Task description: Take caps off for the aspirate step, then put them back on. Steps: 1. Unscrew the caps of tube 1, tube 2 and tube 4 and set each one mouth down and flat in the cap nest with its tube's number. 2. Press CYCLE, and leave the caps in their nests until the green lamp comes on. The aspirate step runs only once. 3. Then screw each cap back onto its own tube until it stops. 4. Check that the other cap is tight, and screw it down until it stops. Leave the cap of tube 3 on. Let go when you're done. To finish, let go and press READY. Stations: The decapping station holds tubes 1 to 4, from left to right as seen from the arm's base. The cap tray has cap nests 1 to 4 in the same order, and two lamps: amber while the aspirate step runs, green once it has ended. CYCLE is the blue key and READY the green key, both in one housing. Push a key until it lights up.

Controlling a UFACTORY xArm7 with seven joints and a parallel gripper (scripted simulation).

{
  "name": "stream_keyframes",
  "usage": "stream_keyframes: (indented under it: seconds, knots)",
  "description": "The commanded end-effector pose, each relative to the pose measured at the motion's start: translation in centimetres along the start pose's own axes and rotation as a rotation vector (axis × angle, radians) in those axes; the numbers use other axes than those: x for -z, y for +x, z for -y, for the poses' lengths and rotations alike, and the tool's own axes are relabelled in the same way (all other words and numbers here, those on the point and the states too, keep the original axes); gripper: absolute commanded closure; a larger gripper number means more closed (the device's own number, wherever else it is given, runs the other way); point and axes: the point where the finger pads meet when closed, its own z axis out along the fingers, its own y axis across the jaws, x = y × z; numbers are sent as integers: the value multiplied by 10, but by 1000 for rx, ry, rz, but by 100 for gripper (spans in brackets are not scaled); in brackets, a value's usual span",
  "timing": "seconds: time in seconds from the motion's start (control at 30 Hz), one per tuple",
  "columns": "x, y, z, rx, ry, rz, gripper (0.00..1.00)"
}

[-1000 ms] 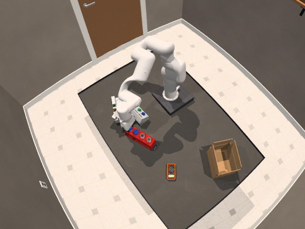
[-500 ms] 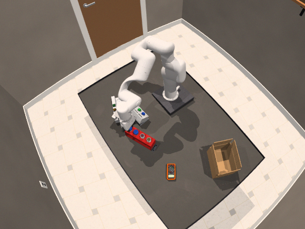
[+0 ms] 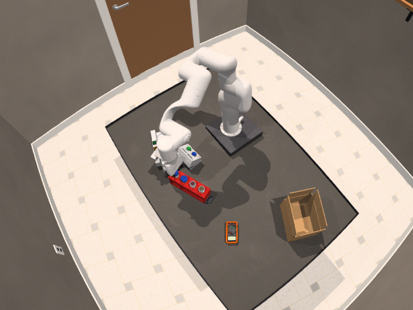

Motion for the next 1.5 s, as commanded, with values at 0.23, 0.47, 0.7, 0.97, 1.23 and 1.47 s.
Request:
stream_keyframes:
  seconds: [0.23, 0.47, 0.7, 0.97, 1.23, 1.47]
  knots:
    - [25, 0, 2, 0, 5, 0, 100]
    - [25, 32, -22, 376, 5, -2, 100]
    - [25, 54, -38, 647, 4, -5, 100]
    - [24, 85, -60, 784, 4, -3, 100]
    - [24, 128, -90, 784, 4, -4, 100]
    - [24, 158, -112, 784, 3, -4, 100]
